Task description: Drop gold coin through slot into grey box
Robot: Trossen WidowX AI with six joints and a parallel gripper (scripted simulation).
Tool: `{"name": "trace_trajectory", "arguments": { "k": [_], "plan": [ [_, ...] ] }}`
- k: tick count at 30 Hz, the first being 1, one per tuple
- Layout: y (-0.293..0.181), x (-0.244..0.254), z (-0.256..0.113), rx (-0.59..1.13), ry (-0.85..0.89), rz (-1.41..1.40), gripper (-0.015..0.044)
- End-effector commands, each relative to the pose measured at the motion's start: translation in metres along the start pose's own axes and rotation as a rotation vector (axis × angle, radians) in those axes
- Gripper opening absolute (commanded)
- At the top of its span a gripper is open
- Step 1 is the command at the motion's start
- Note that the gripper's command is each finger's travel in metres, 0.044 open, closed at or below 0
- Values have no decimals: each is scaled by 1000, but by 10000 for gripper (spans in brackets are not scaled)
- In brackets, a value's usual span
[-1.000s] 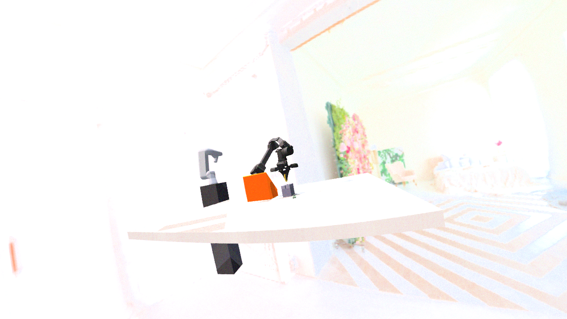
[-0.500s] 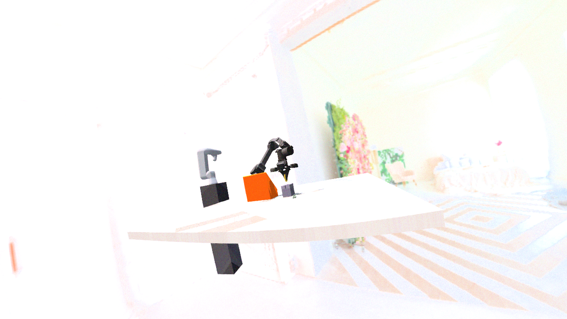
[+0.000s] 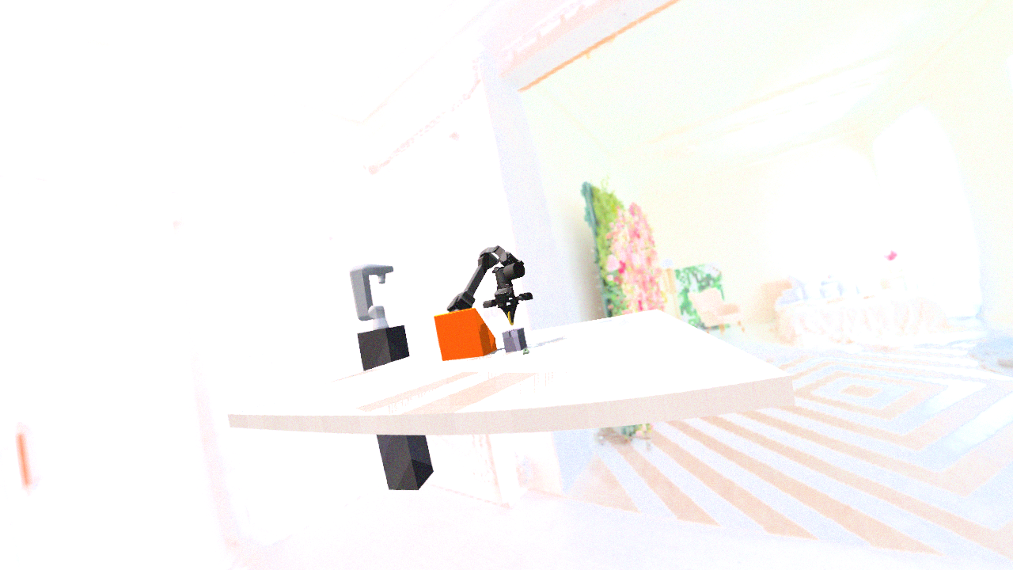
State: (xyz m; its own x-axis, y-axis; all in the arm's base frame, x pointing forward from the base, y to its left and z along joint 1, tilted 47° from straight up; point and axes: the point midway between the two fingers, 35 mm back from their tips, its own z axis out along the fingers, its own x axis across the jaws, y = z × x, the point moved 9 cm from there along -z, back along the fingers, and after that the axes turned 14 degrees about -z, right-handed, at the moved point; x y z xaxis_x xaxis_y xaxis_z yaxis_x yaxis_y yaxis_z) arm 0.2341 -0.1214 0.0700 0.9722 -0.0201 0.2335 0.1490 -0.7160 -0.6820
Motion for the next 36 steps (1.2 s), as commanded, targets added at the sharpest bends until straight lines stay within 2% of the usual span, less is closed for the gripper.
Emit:
{"name": "trace_trajectory", "arguments": {
  "k": [1, 33, 36],
  "plan": [
    [0, -1, 3, 3, 0, 7, 0],
    [-1, -1, 17, 3, 1, 8, 0],
    [-1, 0, 15, -2, -2, 3, 79]
  ]
}}
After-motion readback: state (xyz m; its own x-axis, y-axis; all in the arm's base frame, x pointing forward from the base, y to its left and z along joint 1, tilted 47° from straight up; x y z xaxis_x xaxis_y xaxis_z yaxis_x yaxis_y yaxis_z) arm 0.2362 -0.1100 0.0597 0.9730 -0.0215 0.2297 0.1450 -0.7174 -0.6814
